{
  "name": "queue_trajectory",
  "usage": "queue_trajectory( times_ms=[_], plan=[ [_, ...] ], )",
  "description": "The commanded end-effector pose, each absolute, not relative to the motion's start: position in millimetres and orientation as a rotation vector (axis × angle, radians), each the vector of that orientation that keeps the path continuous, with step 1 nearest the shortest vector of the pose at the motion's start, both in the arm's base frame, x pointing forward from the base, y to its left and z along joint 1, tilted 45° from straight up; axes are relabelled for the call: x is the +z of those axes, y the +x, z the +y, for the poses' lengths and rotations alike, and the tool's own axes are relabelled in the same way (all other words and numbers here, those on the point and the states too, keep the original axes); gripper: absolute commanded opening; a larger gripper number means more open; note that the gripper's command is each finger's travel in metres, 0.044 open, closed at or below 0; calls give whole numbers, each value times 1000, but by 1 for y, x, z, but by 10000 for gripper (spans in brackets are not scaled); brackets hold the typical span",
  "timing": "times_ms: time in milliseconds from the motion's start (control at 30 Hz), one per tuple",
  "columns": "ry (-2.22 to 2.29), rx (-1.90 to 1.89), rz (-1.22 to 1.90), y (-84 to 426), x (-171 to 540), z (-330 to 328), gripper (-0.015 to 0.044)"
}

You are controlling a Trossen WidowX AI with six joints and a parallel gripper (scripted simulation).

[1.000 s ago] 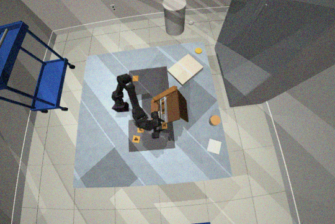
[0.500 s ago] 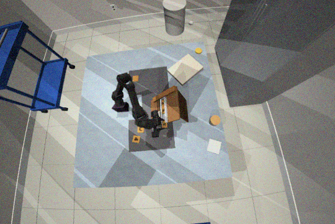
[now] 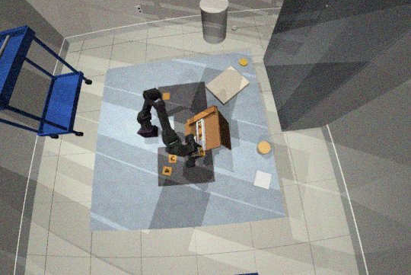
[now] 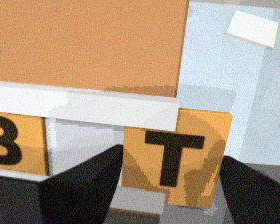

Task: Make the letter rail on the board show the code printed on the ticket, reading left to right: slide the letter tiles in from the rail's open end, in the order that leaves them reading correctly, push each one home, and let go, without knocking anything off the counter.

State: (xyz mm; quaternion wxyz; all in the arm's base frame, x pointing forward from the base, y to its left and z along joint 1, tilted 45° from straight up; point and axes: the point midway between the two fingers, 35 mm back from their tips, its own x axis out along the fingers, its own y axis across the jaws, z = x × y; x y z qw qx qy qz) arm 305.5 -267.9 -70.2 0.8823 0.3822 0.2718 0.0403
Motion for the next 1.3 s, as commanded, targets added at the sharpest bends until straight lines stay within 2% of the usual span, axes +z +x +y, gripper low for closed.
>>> queue_trajectory(
  times_ms=[0, 1267],
  plan=[
    [802, 80, 570, 305, -69, -266, 0],
    [804, 80, 570, 308, -58, -254, 0]
  ],
)
